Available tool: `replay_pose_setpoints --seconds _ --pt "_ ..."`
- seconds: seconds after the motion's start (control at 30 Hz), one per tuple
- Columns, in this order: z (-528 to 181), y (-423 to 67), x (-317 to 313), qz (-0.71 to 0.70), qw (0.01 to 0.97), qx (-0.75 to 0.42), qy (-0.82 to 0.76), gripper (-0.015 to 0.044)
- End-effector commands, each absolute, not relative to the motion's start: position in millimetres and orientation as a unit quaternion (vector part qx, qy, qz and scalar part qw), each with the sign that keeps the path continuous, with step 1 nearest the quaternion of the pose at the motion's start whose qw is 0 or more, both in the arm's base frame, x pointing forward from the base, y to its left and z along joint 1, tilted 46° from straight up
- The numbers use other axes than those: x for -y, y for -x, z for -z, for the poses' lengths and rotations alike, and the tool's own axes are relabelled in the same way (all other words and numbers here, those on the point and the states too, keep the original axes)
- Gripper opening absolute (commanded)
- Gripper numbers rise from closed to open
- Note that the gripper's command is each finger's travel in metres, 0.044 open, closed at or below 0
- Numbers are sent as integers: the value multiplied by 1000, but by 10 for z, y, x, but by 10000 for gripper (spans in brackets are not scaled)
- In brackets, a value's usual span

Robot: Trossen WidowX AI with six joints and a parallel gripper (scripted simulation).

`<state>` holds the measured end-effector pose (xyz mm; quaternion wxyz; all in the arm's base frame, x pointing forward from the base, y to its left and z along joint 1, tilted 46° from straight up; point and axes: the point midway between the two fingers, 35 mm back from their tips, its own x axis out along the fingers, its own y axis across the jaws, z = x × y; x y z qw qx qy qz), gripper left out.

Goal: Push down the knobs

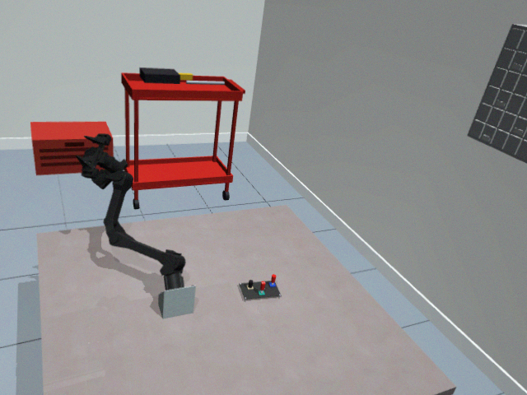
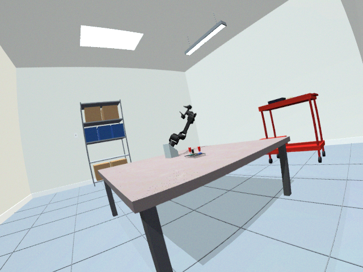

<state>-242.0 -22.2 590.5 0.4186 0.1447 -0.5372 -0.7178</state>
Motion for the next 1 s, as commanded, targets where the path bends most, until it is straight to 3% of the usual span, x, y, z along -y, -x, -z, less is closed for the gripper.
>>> replay_pose_setpoints --seconds 0.0,0.47,0.97 --pt "-5909 2416 225 718 419 536 -143 374" --pt "-6364 1749 556 746 489 452 -2 6" --pt "-6628 935 901 758 550 320 142 0"
